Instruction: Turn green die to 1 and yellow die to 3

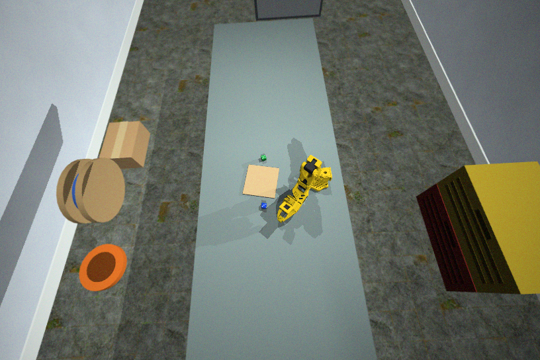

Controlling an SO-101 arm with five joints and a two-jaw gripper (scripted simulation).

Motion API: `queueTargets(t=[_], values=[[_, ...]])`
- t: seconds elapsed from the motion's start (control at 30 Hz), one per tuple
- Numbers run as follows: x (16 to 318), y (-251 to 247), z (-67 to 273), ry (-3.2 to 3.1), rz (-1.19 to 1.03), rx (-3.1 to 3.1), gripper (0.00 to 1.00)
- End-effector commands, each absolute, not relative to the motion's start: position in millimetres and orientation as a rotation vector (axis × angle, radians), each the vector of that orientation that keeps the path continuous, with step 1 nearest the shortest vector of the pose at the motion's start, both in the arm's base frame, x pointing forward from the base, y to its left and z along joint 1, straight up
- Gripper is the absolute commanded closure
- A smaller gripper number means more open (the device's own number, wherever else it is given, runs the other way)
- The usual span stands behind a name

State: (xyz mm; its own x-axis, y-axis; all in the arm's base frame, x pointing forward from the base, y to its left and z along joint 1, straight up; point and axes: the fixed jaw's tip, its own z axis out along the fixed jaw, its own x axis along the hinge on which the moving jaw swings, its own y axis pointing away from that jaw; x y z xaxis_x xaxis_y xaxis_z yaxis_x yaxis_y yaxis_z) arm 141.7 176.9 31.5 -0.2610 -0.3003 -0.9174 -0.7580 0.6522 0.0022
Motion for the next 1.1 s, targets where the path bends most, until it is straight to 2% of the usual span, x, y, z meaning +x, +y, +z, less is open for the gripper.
queueTargets(t=[0.0, 1.07], values=[[147.1, 179.6, 37.6, 1.798, 0.559, -0.821, 1.00], [147.1, 179.6, 26.5, 1.798, 0.559, -0.821, 1.00]])
